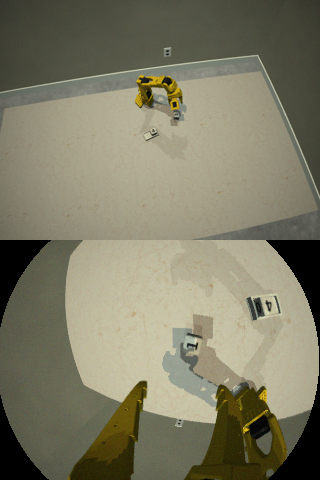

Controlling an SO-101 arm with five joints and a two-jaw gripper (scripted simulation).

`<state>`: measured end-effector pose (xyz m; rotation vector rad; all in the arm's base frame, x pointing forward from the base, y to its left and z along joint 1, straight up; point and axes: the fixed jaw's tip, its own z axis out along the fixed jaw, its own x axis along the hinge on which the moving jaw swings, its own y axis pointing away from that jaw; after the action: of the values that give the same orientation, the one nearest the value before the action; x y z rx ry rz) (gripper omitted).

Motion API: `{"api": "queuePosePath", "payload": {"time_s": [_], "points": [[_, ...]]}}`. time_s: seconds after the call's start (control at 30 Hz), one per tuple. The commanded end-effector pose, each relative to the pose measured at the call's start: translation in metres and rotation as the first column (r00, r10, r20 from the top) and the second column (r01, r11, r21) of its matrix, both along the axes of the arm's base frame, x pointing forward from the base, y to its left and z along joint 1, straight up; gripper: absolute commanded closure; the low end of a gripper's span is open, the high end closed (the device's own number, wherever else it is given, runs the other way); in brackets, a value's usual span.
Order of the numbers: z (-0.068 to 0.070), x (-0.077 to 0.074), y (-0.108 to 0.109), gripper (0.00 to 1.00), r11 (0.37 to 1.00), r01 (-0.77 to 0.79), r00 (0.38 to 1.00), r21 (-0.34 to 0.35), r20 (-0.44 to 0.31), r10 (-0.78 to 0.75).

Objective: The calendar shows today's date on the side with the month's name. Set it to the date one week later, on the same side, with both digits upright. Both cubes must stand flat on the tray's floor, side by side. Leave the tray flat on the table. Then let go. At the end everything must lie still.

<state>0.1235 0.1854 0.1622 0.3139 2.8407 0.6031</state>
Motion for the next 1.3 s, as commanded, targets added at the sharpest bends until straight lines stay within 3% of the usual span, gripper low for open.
{"api": "queuePosePath", "payload": {"time_s": [0.0,0.67,0.93,1.27], "points": [[0.0163,-0.0021,-0.0004,0.65,0.998,0.002,0.999,0.067,0.038,-0.004],[0.0151,-0.0035,0.0,0.65,0.997,-0.06,0.996,0.047,0.065,0.057],[0.0126,-0.0065,0.0006,0.65,0.976,-0.215,0.968,-0.012,0.133,0.215],[0.0087,-0.0109,0.0011,0.65,0.898,-0.425,0.872,-0.117,0.212,0.441]]}}
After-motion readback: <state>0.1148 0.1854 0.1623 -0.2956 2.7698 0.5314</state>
